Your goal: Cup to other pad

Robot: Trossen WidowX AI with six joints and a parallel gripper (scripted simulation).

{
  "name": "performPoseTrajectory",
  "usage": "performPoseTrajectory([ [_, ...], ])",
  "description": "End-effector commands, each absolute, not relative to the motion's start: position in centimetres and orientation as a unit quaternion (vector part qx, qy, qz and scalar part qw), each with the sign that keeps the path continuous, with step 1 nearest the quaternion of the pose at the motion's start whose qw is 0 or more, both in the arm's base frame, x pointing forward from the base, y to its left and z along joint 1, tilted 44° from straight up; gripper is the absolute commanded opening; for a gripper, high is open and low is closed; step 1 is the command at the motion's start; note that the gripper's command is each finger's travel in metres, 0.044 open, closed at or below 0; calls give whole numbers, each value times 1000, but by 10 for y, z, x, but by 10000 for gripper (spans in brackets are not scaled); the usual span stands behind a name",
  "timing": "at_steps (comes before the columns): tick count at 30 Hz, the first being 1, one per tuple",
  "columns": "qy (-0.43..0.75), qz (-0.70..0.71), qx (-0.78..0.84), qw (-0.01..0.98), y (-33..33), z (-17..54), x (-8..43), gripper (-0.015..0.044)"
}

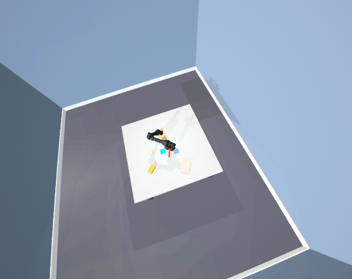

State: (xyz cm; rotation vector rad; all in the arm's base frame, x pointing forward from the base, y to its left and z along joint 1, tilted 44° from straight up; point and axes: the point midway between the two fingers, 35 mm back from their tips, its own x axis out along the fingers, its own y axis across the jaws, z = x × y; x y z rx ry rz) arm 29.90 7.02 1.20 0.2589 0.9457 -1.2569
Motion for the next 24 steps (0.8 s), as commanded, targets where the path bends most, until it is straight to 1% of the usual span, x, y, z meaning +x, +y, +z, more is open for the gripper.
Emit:
performPoseTrajectory([
  [1, 424, -563, 113, 700, 65, 17, 296, 0],
  [24, 424, -563, 113, 700, 35, 48, 279, 0],
])
